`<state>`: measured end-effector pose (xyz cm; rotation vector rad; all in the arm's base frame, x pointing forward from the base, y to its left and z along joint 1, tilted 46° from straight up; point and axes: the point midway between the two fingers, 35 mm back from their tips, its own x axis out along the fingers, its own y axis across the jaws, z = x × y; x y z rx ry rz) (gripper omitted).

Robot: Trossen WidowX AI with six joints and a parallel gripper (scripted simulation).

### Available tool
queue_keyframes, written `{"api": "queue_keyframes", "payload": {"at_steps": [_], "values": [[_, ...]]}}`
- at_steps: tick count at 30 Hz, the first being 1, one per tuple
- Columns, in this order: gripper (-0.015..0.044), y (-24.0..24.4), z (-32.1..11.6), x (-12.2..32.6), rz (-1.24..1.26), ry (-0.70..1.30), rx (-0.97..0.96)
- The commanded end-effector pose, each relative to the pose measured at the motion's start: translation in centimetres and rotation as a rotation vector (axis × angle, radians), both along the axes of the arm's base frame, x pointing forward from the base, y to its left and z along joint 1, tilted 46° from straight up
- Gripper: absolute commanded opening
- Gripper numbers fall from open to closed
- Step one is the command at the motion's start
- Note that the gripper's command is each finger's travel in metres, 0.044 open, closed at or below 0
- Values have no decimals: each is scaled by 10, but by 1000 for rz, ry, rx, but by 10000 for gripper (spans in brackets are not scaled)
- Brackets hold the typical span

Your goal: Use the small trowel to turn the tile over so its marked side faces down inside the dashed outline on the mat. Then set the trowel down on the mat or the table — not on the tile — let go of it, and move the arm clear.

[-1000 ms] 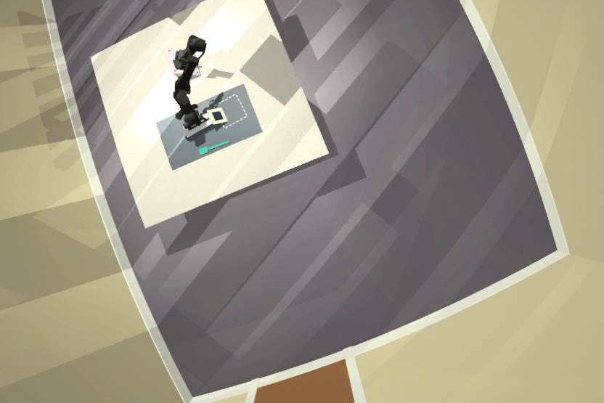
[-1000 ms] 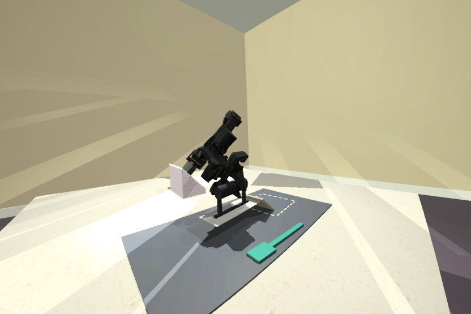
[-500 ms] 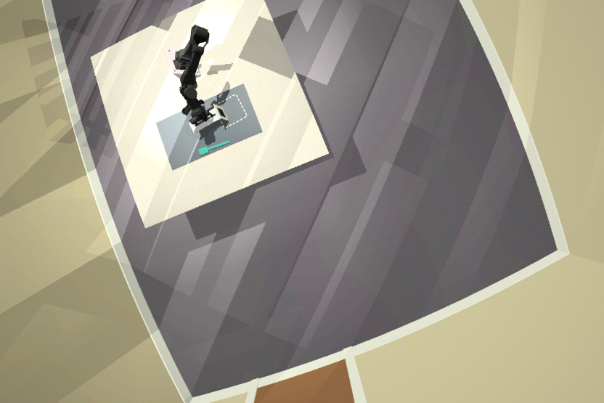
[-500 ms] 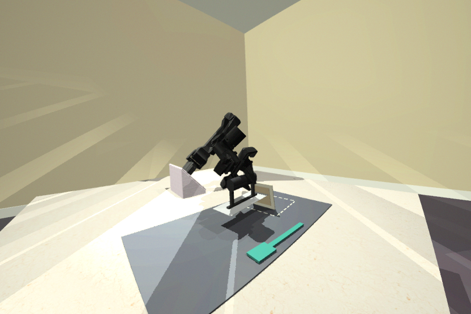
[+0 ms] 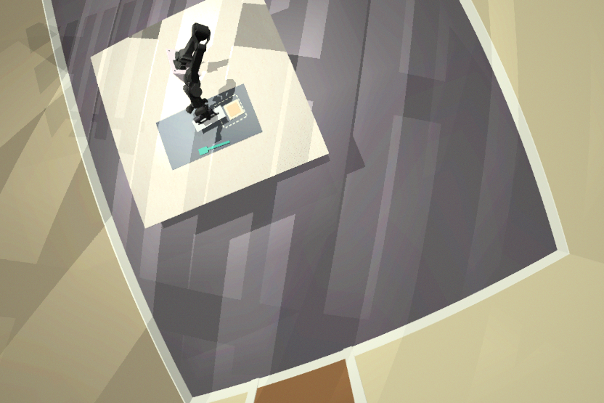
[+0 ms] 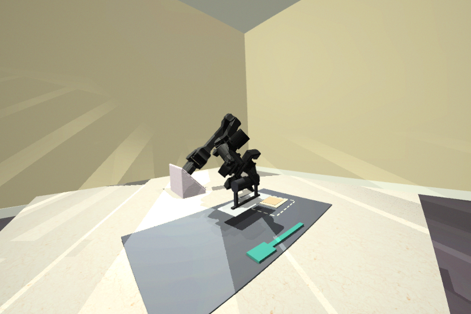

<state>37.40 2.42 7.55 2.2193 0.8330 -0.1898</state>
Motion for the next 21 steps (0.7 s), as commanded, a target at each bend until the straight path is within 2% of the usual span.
{"api": "queue_keyframes", "payload": {"at_steps": [1, 10, 21], "values": [[0, 10, 6, 0, -9, -16, -4], [0, 27, 4, 0, -9, -16, -4], [0, -19, -8, 8, -5, -5, -18]]}}
